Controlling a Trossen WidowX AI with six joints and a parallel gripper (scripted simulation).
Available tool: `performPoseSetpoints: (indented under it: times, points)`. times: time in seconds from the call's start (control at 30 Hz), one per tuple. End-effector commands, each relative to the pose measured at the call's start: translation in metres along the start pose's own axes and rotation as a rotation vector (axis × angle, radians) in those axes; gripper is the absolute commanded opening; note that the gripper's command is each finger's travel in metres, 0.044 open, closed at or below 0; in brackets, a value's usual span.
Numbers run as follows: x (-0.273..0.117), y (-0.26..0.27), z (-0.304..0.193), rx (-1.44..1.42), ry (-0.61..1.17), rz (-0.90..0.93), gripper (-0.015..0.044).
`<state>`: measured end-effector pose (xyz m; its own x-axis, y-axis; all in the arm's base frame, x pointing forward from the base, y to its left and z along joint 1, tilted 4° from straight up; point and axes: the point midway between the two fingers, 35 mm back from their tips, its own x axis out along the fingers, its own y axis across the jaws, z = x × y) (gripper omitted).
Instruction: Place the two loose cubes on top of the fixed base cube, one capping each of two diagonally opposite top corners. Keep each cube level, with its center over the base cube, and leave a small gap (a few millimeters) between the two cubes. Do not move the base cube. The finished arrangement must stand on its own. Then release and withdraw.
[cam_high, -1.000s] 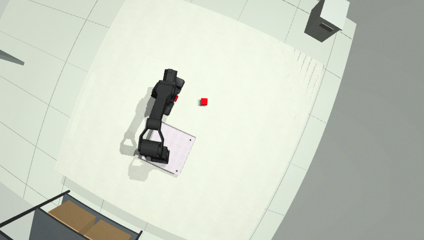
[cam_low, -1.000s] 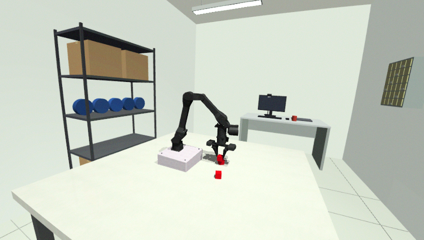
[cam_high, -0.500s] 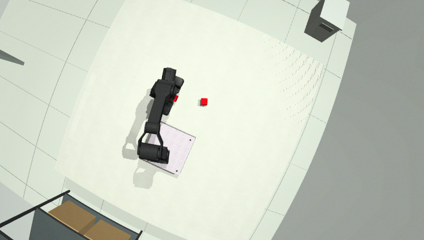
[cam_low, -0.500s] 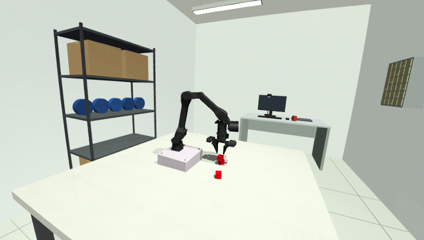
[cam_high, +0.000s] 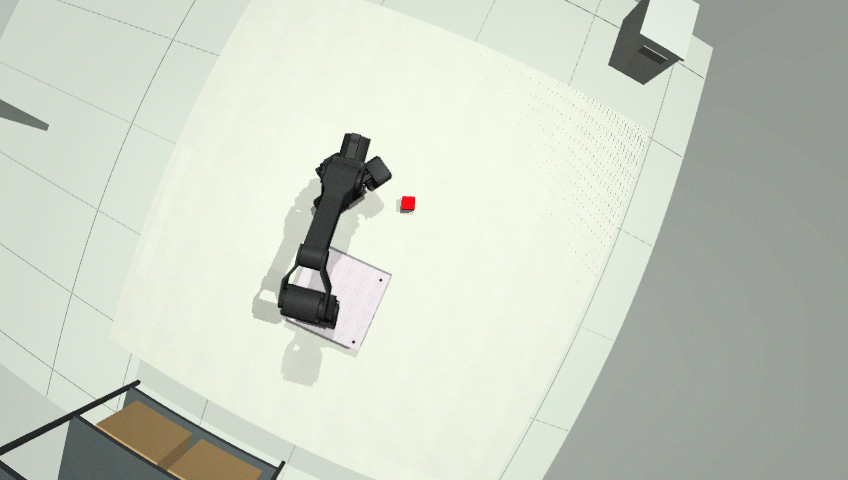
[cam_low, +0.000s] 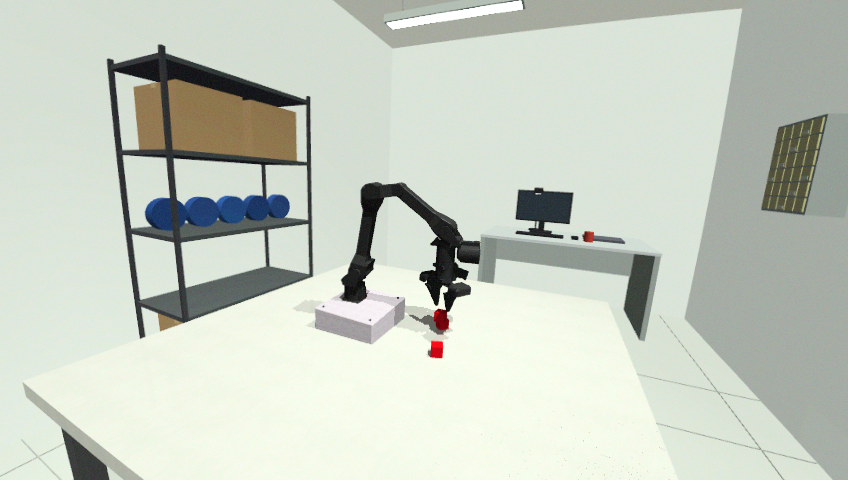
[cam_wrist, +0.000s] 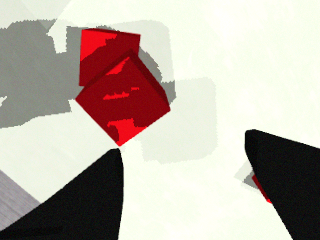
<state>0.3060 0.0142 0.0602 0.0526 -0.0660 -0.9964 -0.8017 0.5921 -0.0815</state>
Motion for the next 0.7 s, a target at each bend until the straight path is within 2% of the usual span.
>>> performPoseSetpoints:
  times: [0.0, 0.67]
  points:
    - [-0.005, -0.013, -0.008, 0.244, 0.001, -0.006, 0.0265]
    - [-0.029, -0.069, -0.059, 1.557, -0.004, -0.014, 0.0265]
